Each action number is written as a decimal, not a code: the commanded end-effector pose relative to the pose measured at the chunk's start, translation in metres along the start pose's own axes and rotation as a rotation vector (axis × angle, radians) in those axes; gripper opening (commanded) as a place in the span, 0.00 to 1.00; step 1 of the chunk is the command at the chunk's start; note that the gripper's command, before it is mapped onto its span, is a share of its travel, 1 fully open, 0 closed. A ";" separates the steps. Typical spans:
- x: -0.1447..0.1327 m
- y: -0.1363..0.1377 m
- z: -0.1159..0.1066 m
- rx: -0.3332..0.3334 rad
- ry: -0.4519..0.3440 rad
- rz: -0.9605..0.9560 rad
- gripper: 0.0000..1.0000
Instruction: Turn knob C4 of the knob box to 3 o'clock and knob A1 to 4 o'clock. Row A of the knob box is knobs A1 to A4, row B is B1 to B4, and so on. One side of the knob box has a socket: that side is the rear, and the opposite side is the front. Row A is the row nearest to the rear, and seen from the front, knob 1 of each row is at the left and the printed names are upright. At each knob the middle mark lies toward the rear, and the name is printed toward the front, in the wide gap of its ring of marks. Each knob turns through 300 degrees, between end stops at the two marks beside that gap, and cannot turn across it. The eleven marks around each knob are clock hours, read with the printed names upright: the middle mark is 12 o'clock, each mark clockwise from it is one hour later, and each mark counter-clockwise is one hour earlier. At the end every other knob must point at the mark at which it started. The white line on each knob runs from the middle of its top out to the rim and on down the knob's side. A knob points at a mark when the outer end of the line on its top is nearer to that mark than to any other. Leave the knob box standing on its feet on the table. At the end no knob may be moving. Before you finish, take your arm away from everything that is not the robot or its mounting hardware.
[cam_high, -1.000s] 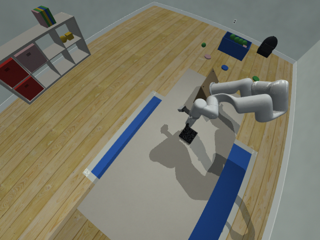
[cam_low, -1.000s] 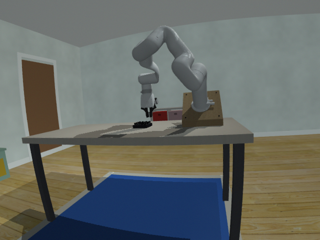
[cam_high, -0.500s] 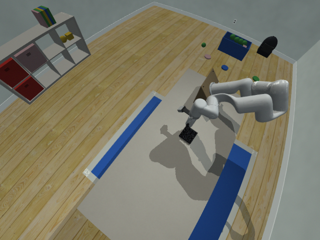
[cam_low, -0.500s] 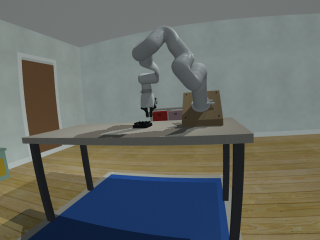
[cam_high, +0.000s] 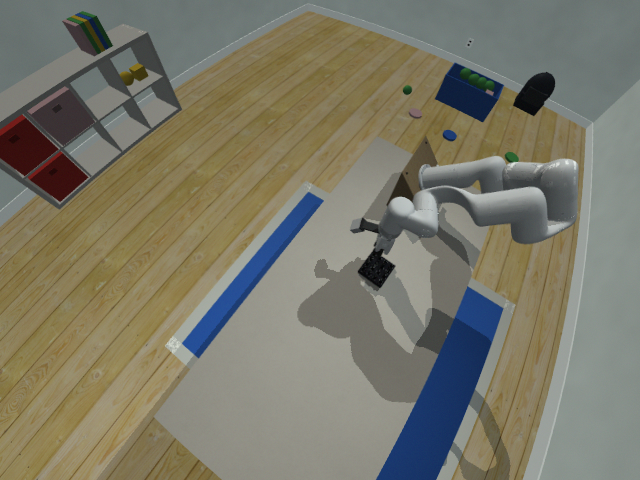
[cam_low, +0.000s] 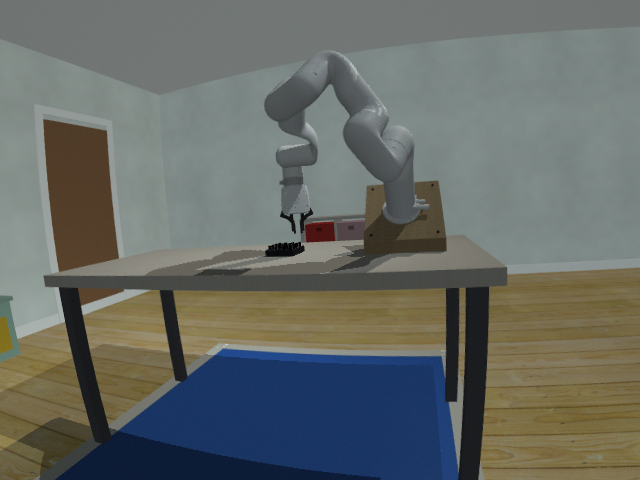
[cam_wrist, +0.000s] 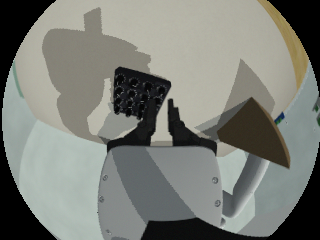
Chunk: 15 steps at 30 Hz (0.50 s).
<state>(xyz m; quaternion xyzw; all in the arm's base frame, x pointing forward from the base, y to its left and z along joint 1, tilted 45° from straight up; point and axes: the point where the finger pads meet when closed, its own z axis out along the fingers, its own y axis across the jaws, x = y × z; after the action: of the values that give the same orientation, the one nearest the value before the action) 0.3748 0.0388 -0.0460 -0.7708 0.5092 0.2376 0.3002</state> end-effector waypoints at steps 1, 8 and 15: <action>0.001 -0.001 -0.003 0.011 0.002 -0.157 0.19; 0.001 -0.001 -0.005 0.011 0.003 -0.355 0.19; 0.001 -0.001 -0.007 0.011 0.004 -0.545 0.19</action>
<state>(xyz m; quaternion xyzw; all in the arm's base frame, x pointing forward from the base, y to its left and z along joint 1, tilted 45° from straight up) 0.3754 0.0355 -0.0425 -0.8582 0.3420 0.1716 0.3421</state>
